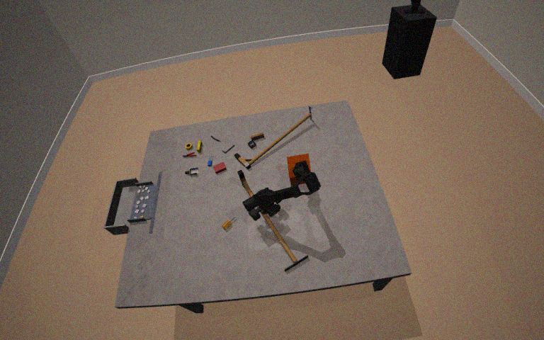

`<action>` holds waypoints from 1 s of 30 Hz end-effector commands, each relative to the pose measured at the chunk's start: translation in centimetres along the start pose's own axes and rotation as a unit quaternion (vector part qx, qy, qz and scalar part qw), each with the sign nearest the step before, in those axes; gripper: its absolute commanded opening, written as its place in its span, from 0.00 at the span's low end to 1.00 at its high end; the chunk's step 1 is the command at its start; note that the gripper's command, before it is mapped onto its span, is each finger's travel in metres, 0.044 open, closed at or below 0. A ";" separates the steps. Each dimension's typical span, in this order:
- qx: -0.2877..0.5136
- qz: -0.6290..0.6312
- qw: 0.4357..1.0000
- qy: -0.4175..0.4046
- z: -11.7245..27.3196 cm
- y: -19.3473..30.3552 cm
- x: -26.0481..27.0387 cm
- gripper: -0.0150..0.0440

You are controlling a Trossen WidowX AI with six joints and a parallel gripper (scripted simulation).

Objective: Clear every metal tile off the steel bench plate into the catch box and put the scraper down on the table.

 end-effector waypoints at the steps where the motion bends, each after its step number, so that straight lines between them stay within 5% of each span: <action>1: -0.002 0.002 1.000 0.000 -0.2 -0.1 -0.5 0.25; 30: -0.003 0.003 1.000 0.000 -0.5 -0.5 -3.3 0.25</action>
Point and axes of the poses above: the point midway between the two fingers, 35 mm back from their tips, its own z axis back along the fingers, its own x axis across the jaws, y = z × x, the point moved 8 cm from there along z, back along the fingers, and after that the axes turned 9 degrees about -z, right-handed, at the moved point
